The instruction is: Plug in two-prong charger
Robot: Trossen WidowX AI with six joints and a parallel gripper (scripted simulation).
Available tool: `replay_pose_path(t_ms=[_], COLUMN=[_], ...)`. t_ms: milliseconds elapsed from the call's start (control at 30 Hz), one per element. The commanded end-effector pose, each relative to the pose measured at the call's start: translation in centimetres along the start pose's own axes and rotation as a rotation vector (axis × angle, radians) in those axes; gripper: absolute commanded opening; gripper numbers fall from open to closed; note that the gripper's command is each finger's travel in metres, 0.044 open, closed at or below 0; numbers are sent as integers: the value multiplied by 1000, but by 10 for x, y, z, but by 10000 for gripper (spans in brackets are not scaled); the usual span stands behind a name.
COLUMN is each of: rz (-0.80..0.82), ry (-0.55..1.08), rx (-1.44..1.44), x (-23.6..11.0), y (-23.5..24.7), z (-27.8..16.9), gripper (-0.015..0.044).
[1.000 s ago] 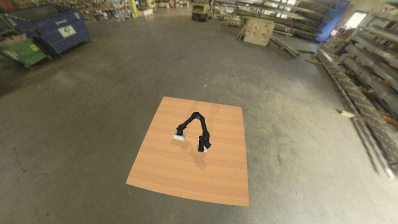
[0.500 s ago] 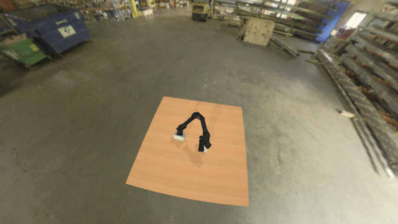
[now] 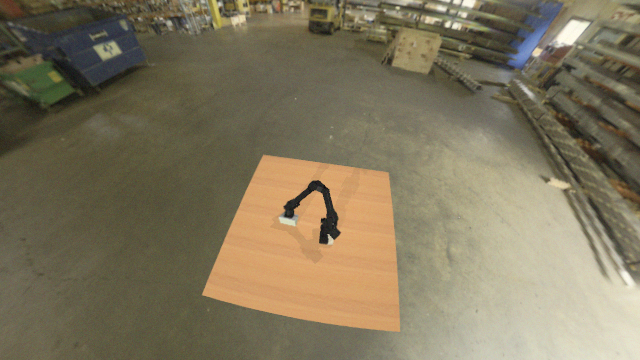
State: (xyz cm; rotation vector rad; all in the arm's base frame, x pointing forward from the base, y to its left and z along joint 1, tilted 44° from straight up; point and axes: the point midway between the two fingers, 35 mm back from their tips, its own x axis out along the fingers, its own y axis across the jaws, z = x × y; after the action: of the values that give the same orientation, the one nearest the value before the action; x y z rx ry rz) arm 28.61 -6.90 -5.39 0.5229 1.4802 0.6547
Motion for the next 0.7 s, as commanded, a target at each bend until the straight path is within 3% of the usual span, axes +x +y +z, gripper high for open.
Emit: replay_pose_path(t_ms=[0,667], rz=[-4,-4], ry=[-20,-20], rx=[-16,-16], x=[-1,0], y=[0,0], z=[9,17], gripper=[0,0])
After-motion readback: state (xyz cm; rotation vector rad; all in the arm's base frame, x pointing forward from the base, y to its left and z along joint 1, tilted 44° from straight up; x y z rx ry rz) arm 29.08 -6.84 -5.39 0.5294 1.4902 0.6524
